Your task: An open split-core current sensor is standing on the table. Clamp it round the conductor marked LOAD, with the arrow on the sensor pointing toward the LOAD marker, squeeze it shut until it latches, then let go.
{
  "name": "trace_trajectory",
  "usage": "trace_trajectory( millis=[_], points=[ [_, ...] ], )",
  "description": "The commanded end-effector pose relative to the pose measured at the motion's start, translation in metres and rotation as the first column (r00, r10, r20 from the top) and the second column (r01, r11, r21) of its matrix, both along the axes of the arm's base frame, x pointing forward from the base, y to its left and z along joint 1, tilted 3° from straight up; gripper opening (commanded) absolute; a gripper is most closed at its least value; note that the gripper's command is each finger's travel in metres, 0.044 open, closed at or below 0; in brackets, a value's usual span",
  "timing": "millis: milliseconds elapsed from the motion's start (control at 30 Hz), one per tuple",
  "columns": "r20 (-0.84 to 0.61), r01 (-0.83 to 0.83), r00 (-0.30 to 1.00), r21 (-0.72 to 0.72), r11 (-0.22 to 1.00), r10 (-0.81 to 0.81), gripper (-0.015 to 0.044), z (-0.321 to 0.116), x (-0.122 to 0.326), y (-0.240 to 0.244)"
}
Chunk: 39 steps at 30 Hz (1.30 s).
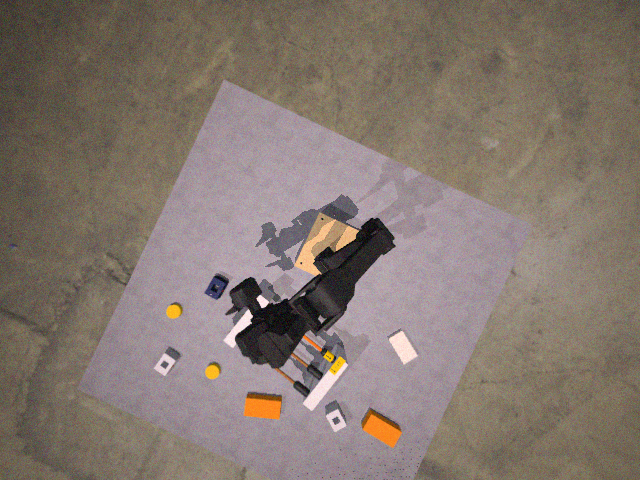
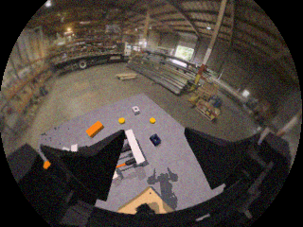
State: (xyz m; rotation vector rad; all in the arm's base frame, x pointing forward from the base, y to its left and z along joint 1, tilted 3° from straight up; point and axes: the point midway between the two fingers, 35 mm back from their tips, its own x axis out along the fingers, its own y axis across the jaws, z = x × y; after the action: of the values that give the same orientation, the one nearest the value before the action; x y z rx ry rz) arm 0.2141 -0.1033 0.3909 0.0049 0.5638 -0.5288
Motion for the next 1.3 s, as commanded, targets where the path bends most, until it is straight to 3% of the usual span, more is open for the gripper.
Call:
trace_trajectory(
  millis=[0, 333, 600, 1167, 1267],
  points=[
    [0.006, -0.005, 1.000, -0.001, 1.000, 0.005, 0.0426, 0.000, 0.002, 0.000],
    [0.314, -0.265, 0.910, -0.059, 0.962, 0.270, 0.0440, -0.031, 0.084, 0.044],
    [0.528, -0.455, 0.711, -0.159, 0.876, 0.465, 0.0440, -0.065, 0.102, 0.098],
    [0.543, -0.469, 0.690, -0.170, 0.867, 0.479, 0.0440, -0.068, 0.102, 0.103],
    [0.467, -0.534, 0.713, -0.122, 0.836, 0.524, 0.0440, -0.083, 0.110, 0.121]
  ],
)
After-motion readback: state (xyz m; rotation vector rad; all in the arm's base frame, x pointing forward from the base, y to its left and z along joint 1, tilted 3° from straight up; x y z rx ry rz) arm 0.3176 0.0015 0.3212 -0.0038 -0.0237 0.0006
